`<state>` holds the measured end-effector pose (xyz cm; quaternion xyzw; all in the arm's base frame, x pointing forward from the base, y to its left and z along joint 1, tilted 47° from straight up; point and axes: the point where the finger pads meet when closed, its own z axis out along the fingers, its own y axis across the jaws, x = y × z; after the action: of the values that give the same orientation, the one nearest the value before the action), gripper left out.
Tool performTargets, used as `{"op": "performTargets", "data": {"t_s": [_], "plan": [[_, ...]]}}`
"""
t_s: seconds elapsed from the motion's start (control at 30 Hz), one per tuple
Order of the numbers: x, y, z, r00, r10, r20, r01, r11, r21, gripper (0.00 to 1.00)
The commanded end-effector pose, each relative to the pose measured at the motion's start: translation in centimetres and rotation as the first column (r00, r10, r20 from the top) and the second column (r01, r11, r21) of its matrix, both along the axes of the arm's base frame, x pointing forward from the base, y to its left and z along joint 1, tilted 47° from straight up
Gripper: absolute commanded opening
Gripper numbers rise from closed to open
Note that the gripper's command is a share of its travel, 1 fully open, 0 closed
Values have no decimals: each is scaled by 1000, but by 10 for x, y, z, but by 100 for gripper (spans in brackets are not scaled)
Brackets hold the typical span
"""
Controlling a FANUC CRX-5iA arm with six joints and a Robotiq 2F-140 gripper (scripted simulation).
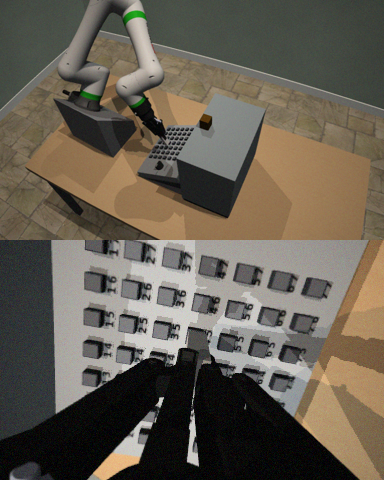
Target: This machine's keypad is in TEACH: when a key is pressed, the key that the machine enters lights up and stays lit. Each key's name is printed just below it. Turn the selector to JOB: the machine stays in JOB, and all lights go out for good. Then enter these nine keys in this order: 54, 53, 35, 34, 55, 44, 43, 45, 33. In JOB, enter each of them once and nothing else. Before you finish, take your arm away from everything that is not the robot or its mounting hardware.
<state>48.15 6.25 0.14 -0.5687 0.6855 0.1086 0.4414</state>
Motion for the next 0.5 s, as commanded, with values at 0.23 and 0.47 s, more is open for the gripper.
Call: {"op": "performTargets", "data": {"t_s": [0.23, 0.47], "plan": [[4, 5, -4, 1000, 1, 1, -1, 1000, -1, 0], [9, 12, -10, 1000, 1, 1, -1, 1000, -1, 0]]}}
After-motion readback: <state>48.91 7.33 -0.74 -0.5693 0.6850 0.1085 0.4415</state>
